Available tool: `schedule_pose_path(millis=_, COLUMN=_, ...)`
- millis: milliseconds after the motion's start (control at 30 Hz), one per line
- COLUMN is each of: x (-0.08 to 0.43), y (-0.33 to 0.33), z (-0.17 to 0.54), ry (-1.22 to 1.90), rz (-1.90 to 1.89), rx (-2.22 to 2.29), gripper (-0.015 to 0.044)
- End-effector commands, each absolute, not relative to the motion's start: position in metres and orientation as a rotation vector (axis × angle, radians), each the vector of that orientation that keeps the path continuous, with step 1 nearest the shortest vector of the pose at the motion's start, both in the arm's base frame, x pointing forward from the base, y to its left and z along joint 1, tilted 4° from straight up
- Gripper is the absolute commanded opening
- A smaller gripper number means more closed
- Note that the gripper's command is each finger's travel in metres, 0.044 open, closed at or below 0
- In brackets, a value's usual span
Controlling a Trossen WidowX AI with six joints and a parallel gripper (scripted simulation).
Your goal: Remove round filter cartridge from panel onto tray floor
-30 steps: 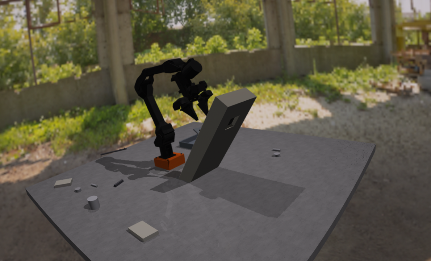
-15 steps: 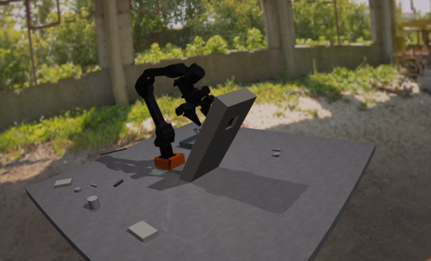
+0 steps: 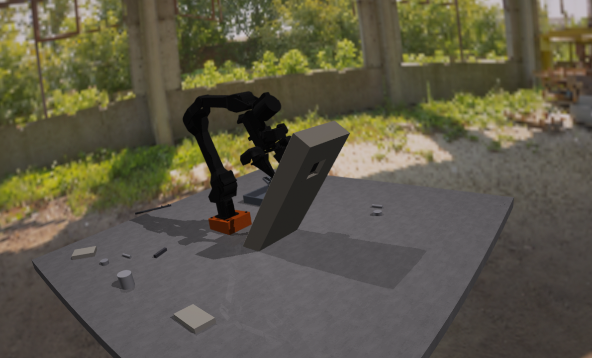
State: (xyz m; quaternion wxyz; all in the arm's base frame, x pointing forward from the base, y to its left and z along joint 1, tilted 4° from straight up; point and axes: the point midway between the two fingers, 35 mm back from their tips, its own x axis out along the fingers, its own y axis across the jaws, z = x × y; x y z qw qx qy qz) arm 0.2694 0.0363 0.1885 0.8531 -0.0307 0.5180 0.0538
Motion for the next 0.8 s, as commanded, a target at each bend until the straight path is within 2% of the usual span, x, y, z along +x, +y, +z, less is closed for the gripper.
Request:
schedule_pose_path(millis=0, x=0.269, y=0.036, z=0.189, ry=1.089, rz=0.113, rx=-0.065, gripper=0.0265)
schedule_pose_path(millis=367, x=0.269, y=0.036, z=0.189, ry=1.089, rz=0.113, rx=-0.065, gripper=0.0191)
schedule_pose_path(millis=600, x=0.274, y=0.037, z=0.195, ry=1.088, rz=0.112, rx=-0.065, gripper=0.0008)
schedule_pose_path(millis=767, x=0.283, y=0.037, z=0.207, ry=1.088, rz=0.109, rx=-0.067, gripper=0.0)
